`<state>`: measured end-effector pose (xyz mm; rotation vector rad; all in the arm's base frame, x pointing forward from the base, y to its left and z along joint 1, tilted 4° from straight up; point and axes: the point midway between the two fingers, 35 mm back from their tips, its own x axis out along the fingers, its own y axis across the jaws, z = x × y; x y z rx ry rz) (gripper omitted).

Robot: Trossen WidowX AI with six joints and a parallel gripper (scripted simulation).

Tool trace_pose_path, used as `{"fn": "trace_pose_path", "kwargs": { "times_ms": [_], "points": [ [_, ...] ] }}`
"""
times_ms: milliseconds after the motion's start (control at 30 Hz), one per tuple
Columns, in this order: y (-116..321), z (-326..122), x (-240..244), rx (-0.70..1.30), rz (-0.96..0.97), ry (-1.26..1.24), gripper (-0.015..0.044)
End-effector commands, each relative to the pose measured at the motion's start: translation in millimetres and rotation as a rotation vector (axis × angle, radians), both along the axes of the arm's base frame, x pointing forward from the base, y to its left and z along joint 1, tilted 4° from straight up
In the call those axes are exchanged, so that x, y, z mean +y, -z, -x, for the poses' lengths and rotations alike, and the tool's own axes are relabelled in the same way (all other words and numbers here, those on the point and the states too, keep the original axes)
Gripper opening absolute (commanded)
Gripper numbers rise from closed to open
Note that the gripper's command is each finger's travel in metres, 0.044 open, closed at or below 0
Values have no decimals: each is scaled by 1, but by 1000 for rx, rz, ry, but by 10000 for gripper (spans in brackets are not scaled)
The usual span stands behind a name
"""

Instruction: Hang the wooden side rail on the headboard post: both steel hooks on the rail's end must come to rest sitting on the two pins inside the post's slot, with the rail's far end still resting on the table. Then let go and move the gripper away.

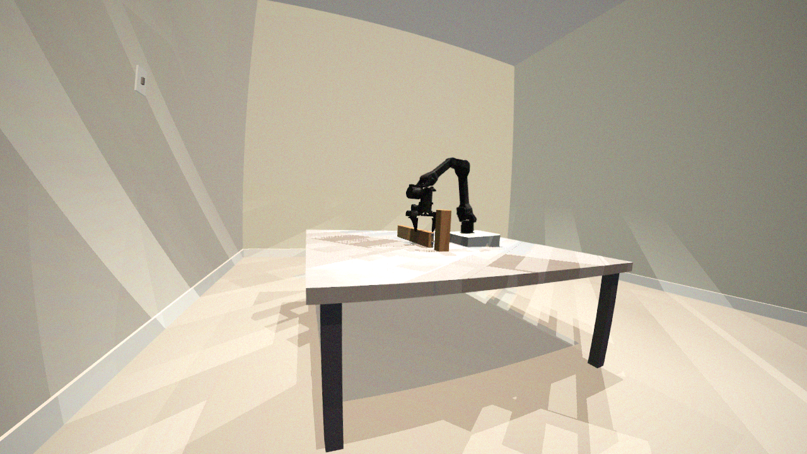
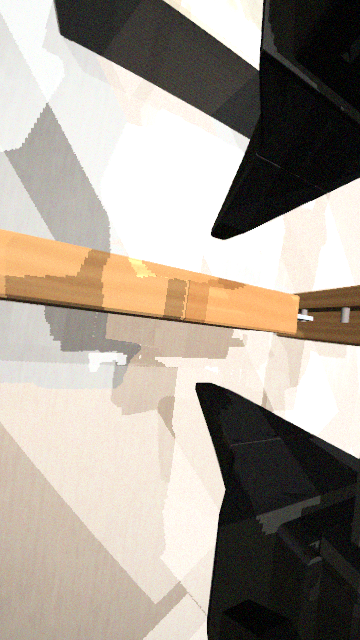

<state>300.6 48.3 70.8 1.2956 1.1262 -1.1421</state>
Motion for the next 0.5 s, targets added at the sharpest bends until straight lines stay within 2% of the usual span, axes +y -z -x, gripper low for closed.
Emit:
{"fn": "trace_pose_path", "kwargs": {
  "times_ms": [0, 467],
  "points": [
    [11, 1, -1, 17, 8, 6, 440],
    [33, 0, -1, 18, 8, 6, 440]
  ]
}}
